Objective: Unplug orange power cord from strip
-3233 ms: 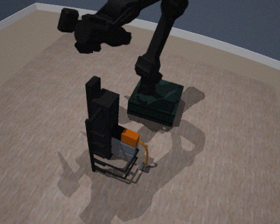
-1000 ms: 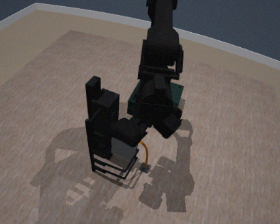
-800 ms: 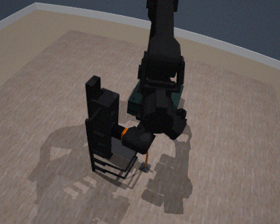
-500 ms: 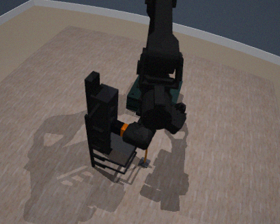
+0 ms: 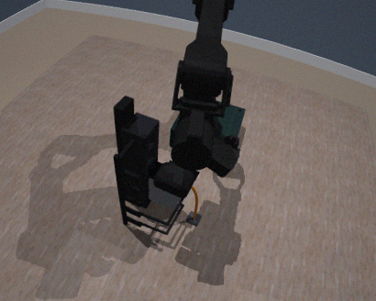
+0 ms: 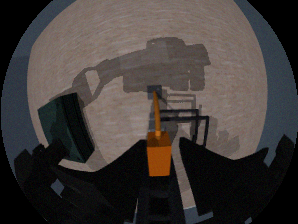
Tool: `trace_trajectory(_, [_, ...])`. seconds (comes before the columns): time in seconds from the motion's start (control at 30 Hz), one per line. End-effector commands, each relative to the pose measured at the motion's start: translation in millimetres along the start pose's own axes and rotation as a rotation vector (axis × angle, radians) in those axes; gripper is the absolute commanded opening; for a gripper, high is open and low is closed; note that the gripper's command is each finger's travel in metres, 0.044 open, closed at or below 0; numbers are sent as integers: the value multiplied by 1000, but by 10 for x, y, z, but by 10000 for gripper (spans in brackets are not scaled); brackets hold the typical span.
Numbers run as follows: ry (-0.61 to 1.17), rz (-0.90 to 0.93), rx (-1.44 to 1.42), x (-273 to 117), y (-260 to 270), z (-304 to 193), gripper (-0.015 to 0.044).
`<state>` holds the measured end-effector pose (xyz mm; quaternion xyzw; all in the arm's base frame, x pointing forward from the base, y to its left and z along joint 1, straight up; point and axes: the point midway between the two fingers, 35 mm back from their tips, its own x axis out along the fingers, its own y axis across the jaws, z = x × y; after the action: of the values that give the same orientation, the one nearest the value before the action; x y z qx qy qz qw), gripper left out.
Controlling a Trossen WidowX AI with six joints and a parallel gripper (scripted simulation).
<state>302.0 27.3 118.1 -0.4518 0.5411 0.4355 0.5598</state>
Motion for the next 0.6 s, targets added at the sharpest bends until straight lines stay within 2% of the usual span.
trace_trajectory(0.0, [-2, 1, -6, -2, 18, -73, 160])
trace_trajectory(0.57, [-1, 1, -6, 95, 26, -179, 160])
